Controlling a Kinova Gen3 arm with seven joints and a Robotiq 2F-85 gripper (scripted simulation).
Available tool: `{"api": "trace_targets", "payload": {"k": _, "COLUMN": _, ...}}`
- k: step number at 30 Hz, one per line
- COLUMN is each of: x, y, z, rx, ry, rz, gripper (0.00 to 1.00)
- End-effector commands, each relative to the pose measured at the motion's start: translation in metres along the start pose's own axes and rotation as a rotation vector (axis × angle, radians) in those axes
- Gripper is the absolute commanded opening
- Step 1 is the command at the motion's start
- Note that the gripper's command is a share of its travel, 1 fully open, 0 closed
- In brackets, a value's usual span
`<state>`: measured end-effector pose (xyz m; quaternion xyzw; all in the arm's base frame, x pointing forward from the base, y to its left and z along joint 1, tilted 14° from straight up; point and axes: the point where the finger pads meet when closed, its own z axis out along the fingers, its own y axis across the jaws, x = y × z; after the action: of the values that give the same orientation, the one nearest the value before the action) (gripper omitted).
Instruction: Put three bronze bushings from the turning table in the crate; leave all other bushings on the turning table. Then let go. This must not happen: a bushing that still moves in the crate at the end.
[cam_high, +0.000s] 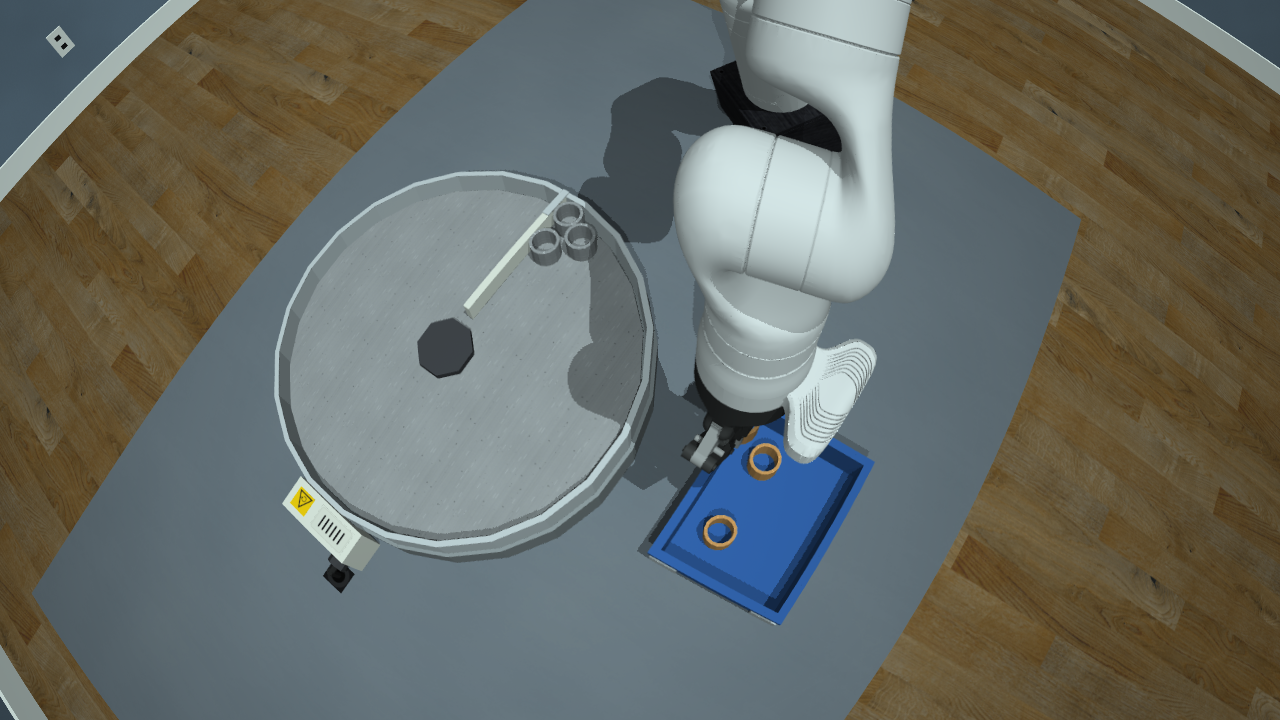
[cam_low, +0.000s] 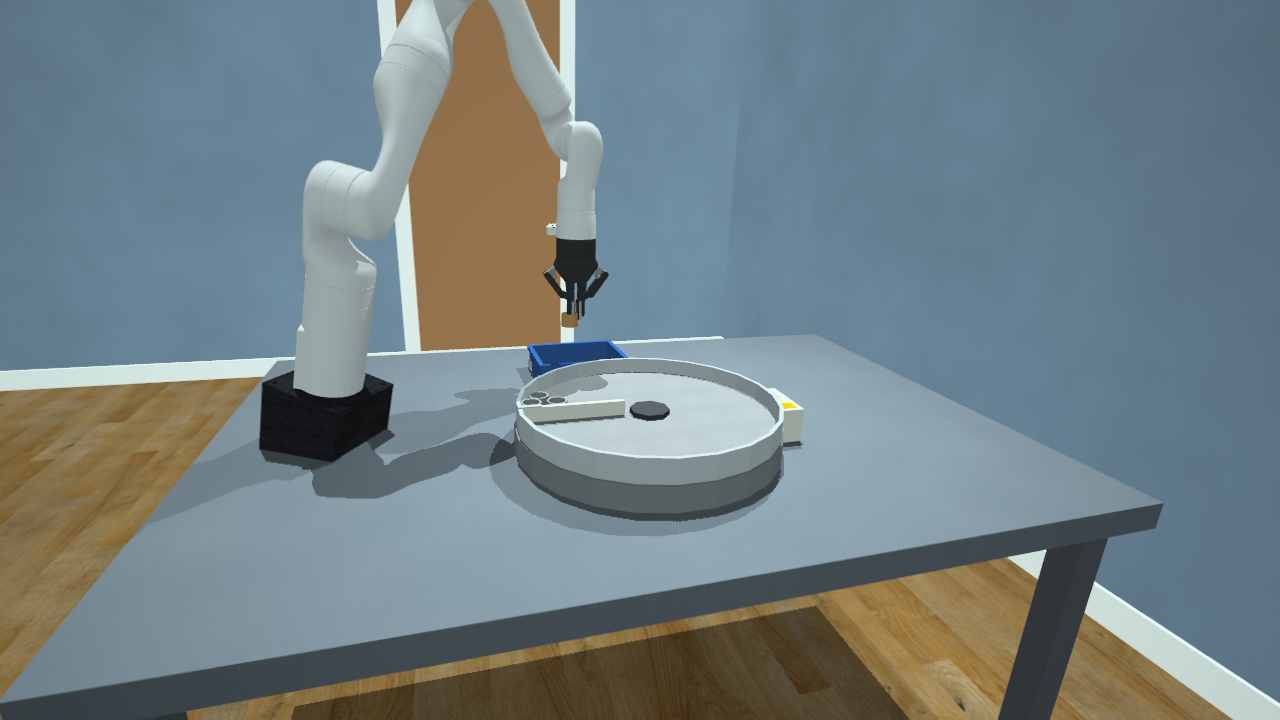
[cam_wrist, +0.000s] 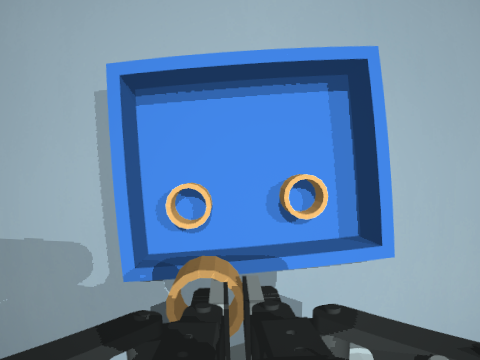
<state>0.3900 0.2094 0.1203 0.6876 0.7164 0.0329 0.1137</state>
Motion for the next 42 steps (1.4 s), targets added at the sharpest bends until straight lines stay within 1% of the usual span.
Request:
{"api": "trace_targets", "payload": {"k": 1, "x": 0.0, "y": 0.0, "z": 0.001, "rx": 0.0, "ry": -0.003, "rz": -0.002, "gripper": 0.0}}
{"api": "trace_targets", "payload": {"k": 5, "x": 0.0, "y": 0.0, "z": 0.001, "rx": 0.0, "ry": -0.003, "rz": -0.002, "gripper": 0.0}}
{"api": "trace_targets", "payload": {"k": 10, "x": 0.056, "y": 0.016, "z": 0.001, "rx": -0.001, "ry": -0.002, "rz": -0.002, "gripper": 0.0}}
{"api": "trace_targets", "payload": {"k": 22, "x": 0.056, "y": 0.016, "z": 0.001, "rx": -0.001, "ry": -0.002, "rz": -0.002, "gripper": 0.0}}
{"api": "trace_targets", "payload": {"k": 27, "x": 0.056, "y": 0.015, "z": 0.022, "rx": 0.0, "ry": -0.002, "rz": -0.003, "gripper": 0.0}}
{"api": "trace_targets", "payload": {"k": 39, "x": 0.056, "y": 0.015, "z": 0.022, "rx": 0.0, "ry": -0.002, "rz": -0.003, "gripper": 0.0}}
{"api": "trace_targets", "payload": {"k": 42, "x": 0.056, "y": 0.015, "z": 0.034, "rx": 0.0, "ry": -0.002, "rz": -0.005, "gripper": 0.0}}
